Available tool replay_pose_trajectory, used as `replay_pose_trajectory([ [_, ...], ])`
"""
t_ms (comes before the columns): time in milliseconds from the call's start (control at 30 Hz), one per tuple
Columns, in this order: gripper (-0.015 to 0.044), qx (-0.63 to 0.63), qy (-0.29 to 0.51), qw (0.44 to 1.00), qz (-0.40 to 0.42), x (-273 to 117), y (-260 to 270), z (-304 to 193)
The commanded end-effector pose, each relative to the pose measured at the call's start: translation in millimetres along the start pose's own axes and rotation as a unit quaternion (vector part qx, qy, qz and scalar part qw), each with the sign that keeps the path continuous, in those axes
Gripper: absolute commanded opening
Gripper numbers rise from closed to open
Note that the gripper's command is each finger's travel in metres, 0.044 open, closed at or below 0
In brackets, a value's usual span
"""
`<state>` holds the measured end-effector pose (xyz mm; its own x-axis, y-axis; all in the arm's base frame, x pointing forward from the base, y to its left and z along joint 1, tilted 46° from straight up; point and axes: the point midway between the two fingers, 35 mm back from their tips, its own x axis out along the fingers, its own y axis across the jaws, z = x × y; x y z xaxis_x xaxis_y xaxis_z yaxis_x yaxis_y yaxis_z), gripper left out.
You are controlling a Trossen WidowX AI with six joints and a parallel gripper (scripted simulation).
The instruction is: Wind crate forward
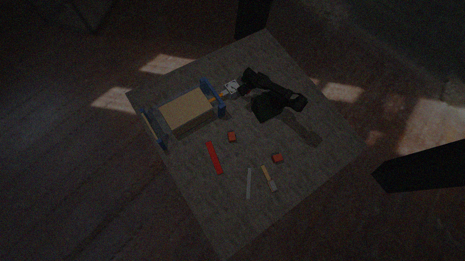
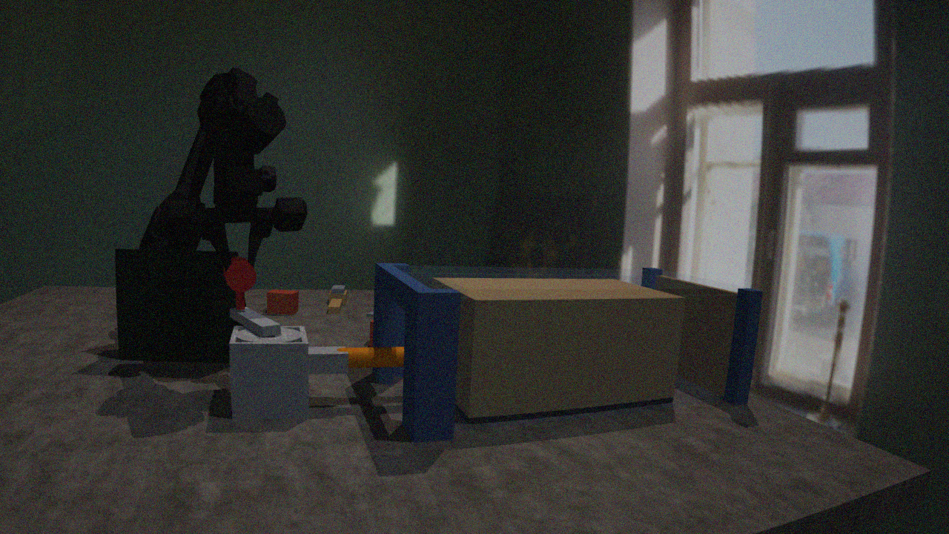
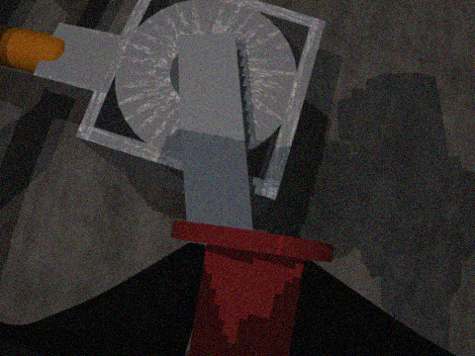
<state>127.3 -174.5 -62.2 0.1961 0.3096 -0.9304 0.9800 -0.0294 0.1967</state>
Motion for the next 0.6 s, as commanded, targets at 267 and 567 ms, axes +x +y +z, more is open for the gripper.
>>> replay_pose_trajectory([
  [267, 0.0, 0.007, 0.006, 0.999, -0.031, 16.7, -30.1, 7.0],
  [567, 0.0, 0.007, 0.006, 0.999, -0.031, 19.5, -39.3, 14.3],
])
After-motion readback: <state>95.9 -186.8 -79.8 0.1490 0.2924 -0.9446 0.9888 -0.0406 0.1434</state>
